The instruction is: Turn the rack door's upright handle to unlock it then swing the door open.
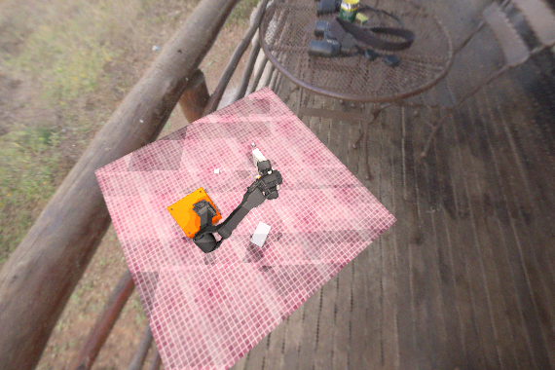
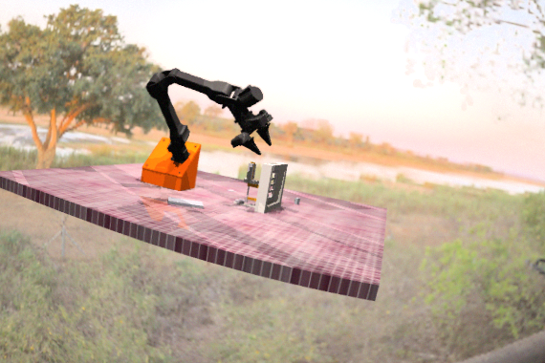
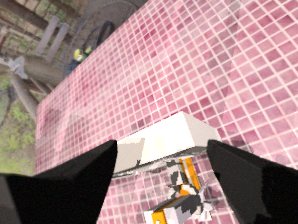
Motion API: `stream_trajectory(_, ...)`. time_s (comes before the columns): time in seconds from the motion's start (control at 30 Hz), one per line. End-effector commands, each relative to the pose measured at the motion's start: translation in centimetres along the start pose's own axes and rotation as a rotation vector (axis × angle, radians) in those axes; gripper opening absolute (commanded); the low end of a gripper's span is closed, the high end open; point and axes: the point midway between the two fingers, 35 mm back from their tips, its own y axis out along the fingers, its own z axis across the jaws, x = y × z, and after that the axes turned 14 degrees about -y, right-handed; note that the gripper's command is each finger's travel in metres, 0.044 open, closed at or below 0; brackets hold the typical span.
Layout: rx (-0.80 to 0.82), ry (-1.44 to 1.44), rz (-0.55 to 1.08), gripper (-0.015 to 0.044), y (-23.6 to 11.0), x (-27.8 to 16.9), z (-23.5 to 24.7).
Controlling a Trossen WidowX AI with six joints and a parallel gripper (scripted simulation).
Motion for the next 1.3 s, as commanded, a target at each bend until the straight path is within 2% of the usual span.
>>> stream_trajectory(0.0, -0.017, -0.026, 0.078, 0.0298, 0.7, -0.7, 0.7)
stream_trajectory(0.43, -0.121, -0.151, 0.371, 0.0298, 2.0, -3.8, 3.0)
stream_trajectory(0.9, -0.287, -0.371, 0.632, 0.0298, 1.8, -6.1, 4.4)
stream_trajectory(1.27, -0.333, -0.435, 0.685, 0.0298, 2.1, -6.6, 4.5)
